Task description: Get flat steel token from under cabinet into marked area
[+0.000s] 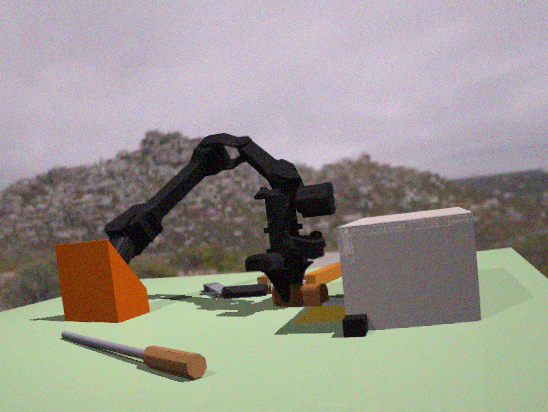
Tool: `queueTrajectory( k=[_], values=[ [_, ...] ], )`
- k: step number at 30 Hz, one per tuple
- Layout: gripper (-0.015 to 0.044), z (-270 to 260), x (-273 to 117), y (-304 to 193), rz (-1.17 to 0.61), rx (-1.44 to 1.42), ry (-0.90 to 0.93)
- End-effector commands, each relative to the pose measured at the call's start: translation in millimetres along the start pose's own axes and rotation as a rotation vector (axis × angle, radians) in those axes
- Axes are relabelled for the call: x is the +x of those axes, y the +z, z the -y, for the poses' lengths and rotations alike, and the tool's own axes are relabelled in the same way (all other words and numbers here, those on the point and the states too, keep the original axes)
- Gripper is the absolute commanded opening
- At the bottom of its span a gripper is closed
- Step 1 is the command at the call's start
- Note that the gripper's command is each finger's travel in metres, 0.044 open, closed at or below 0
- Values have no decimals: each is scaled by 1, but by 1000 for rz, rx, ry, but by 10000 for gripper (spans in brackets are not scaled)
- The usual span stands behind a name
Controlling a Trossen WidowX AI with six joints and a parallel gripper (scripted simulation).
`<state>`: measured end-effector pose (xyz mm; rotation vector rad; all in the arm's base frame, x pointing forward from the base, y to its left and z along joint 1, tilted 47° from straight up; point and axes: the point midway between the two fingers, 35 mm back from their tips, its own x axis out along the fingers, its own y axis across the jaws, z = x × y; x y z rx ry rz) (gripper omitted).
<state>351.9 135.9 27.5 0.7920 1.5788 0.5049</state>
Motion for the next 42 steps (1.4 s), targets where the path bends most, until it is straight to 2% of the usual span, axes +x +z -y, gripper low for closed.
queueTrajectory(
  k=[1,42],
  values=[
    [0,1,1,-7,-3,8,-2],
    [0,-3,1,-52,-5,10,-2]
  ],
)
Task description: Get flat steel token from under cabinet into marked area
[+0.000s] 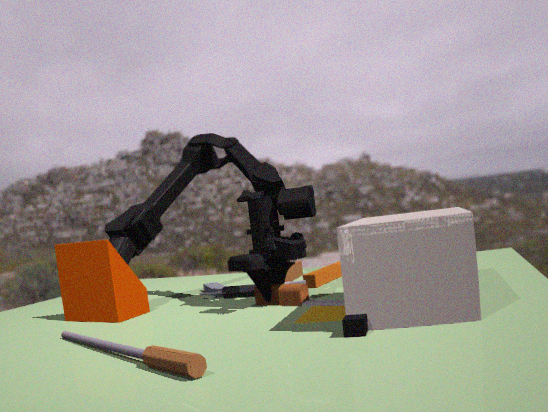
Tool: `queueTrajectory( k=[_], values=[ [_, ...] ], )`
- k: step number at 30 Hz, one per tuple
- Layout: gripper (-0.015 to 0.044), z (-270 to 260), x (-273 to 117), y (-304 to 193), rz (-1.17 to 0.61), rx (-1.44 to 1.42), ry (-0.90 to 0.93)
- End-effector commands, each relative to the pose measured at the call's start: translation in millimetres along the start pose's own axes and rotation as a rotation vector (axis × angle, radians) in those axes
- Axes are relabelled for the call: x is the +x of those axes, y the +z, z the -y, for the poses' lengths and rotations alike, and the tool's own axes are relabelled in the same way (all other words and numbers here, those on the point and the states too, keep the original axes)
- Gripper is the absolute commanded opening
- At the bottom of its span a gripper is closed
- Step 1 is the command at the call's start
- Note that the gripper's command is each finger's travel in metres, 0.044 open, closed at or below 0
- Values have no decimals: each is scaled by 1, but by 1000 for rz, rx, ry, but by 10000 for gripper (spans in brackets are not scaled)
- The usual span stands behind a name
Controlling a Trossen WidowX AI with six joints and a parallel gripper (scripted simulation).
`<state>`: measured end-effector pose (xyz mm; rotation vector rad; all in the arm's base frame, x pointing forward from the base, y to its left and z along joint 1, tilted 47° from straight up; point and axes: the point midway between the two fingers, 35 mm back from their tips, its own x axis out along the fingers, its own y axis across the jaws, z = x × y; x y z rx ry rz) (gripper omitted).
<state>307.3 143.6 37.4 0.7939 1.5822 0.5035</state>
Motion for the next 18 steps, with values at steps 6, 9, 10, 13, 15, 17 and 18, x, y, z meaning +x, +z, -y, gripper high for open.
queueTrajectory(
  k=[6,9,10,13,15,17,18],
  values=[
    [0,0,1,-13,-3,7,-2],
    [0,0,1,-17,-3,7,-2],
    [0,0,1,-18,-3,7,-2],
    [0,-1,1,-21,-3,7,-2],
    [0,-1,1,-24,-3,7,-2],
    [0,-1,1,-26,-4,7,-2],
    [0,-1,1,-28,-4,7,-2]
  ],
)
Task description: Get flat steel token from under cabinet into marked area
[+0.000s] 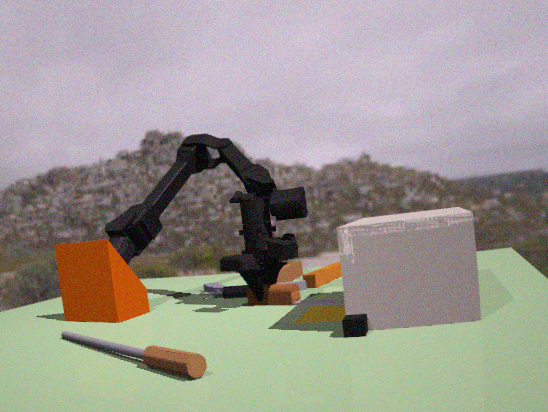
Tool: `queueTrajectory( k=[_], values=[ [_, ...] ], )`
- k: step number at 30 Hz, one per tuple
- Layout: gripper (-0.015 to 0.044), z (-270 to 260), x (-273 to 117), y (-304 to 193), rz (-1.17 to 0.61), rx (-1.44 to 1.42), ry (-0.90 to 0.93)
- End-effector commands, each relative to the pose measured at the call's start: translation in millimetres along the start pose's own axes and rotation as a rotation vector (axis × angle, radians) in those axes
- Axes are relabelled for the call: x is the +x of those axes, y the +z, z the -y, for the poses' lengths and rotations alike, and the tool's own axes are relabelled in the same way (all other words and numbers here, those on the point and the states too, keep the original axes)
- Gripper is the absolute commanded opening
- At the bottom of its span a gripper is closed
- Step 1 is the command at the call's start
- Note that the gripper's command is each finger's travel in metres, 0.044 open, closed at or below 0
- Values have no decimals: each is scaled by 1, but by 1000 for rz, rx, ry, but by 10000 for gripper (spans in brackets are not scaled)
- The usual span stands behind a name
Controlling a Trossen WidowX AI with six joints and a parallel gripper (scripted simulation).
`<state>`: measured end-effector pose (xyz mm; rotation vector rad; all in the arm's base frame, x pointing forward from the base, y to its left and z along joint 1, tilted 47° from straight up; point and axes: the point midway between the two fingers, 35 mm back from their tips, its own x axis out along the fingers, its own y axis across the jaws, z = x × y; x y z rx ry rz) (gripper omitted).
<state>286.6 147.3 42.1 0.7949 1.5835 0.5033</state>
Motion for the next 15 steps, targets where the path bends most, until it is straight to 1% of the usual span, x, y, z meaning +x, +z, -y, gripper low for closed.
queueTrajectory(
  k=[1,15],
  values=[
    [0,1,1,-7,-3,6,-2],
    [0,-1,1,-25,-3,7,-2]
  ],
)
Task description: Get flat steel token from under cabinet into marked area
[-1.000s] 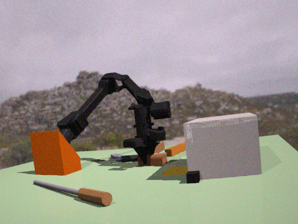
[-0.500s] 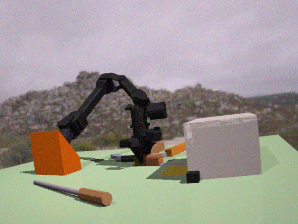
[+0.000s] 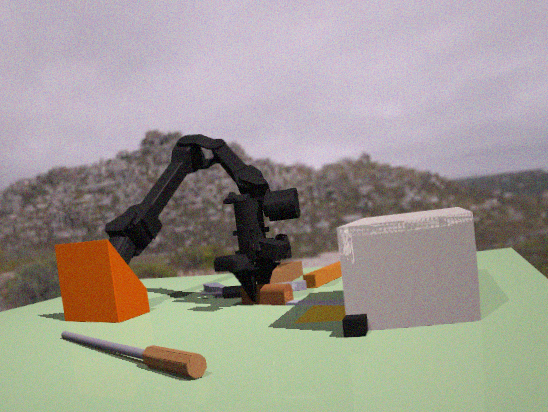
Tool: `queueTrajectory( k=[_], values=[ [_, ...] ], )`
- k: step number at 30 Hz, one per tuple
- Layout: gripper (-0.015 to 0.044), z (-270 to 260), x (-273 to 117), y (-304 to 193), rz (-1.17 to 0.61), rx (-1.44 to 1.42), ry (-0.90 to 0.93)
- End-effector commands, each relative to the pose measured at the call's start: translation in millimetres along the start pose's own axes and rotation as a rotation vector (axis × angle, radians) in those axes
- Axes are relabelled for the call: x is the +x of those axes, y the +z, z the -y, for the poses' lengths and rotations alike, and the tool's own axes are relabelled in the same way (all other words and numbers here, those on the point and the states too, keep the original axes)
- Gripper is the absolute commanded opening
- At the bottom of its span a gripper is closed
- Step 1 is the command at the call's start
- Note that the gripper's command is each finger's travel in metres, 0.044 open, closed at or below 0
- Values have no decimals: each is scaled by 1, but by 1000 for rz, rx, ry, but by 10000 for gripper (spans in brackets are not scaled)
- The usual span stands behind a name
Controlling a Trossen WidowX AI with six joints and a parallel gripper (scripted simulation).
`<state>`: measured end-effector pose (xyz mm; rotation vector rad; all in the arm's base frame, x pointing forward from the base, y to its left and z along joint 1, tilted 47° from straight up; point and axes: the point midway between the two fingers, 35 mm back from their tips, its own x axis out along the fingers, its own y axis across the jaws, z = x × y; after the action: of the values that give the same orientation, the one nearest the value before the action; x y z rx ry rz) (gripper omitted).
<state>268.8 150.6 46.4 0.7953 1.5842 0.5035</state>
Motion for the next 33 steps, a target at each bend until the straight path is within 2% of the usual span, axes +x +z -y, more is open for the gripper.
queueTrajectory(
  k=[1,33],
  values=[
    [0,1,1,-7,-3,7,-2],
    [0,-3,1,-44,-4,8,-2]
  ],
)
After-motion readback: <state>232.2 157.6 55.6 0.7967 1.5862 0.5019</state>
